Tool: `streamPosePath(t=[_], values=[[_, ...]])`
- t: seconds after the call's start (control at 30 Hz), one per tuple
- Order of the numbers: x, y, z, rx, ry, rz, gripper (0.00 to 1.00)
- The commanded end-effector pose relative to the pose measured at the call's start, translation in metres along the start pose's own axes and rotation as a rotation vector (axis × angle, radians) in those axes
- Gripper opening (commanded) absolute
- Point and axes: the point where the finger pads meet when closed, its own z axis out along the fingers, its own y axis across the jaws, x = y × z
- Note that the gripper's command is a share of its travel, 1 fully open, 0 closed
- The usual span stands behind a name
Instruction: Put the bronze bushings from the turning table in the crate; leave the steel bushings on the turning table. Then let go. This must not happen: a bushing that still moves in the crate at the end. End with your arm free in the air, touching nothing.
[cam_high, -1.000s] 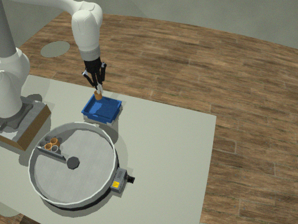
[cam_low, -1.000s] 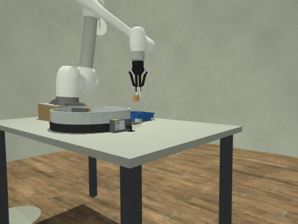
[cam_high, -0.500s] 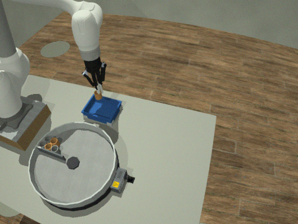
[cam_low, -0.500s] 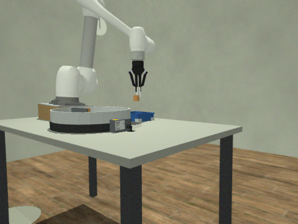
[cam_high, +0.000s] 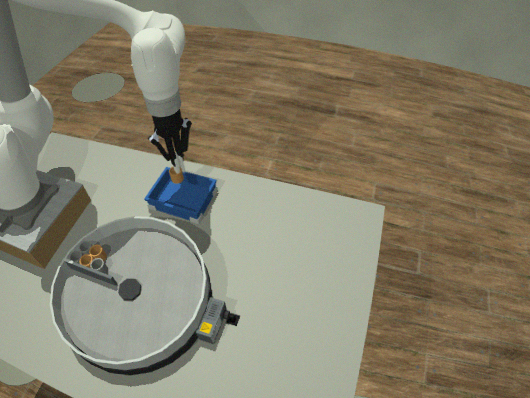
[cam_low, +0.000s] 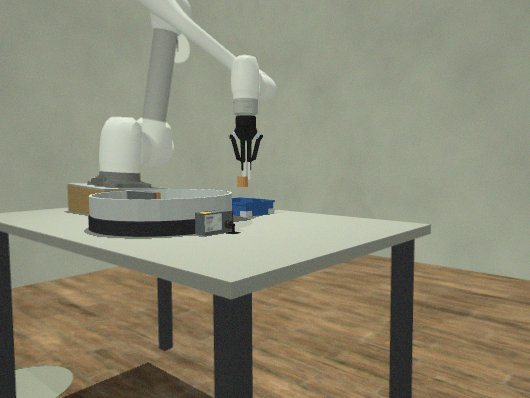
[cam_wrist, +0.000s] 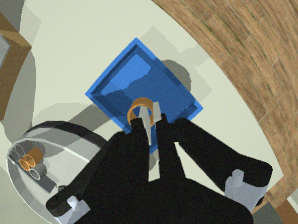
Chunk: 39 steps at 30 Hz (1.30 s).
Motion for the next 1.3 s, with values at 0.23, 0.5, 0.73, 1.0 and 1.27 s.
streamPosePath(t=[0.23,0.5,0.73,1.0,1.27], values=[[0.0,0.0,0.045,0.002,-0.001,0.001,0.0],[0.001,0.0,0.045,0.002,-0.001,0.001,0.0],[0.001,0.0,0.045,0.002,-0.001,0.001,0.0],[0.001,0.0,0.045,0.002,-0.001,0.001,0.0],[0.001,0.0,0.045,0.002,-0.001,0.001,0.0]])
